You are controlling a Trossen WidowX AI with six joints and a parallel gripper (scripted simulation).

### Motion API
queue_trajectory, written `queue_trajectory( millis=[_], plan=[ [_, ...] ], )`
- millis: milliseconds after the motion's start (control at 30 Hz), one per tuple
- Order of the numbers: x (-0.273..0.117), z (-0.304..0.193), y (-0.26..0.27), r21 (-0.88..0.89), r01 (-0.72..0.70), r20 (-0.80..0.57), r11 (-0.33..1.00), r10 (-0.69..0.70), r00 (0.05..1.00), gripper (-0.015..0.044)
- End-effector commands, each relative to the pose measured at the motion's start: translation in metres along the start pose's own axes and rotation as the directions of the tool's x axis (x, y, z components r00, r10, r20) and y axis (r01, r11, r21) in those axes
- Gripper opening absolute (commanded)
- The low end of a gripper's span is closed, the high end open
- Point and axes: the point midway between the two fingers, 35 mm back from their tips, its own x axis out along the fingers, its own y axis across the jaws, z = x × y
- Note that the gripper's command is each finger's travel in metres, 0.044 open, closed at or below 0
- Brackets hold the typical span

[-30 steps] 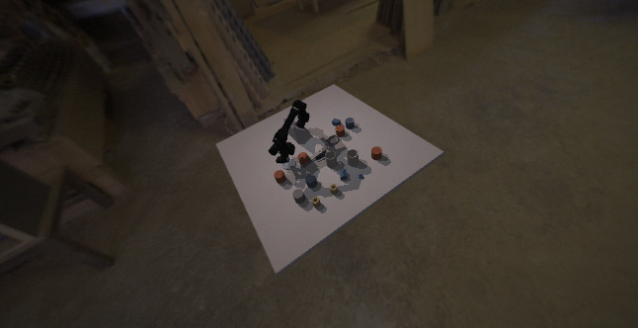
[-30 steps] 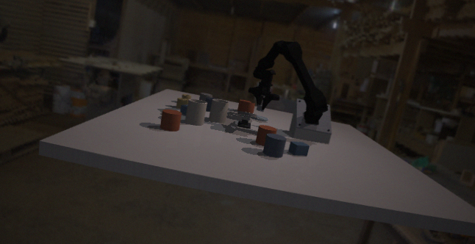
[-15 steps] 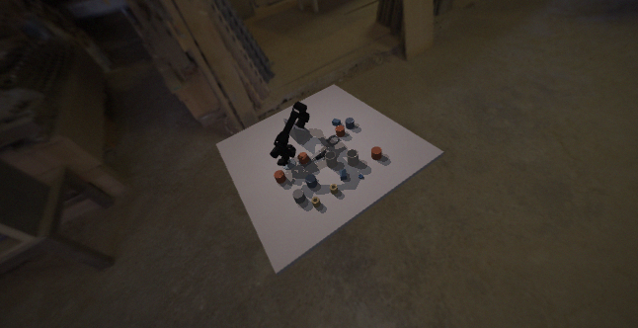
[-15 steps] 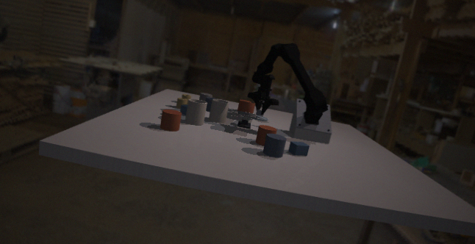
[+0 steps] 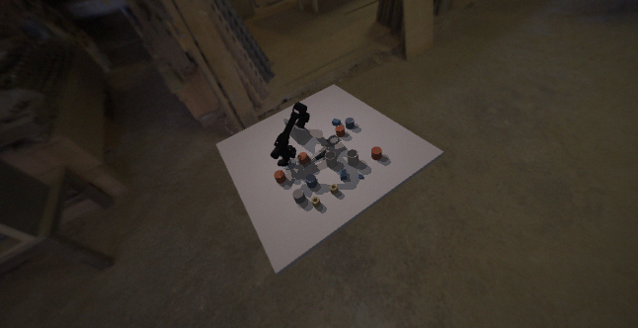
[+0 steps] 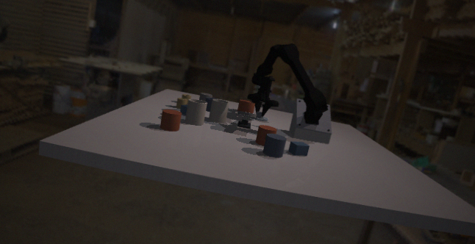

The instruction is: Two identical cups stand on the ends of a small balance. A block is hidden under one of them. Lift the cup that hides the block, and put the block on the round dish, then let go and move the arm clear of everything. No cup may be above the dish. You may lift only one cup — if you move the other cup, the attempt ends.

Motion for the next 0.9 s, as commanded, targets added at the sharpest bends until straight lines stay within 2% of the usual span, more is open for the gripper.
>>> queue_trajectory(
  millis=[0,200,333,533,700,867],
  plan=[
    [0.0,0.0,0.0,-0.001,0.001,0.0,1.0,-0.001,1.0,0.0289],
    [-0.01,0.0,-0.001,0.001,0.001,0.0,1.0,-0.001,1.0,0.044],
    [-0.055,-0.001,0.001,0.008,0.001,0.003,1.0,-0.001,1.0,0.044],
    [-0.059,-0.001,0.001,0.009,0.002,0.003,1.0,-0.002,1.0,0.044],
    [-0.101,-0.002,0.003,0.017,0.01,0.006,1.0,-0.01,1.0,0.044],
    [-0.103,-0.002,0.003,0.017,0.01,0.006,1.0,-0.01,1.0,0.044]
  ],
)
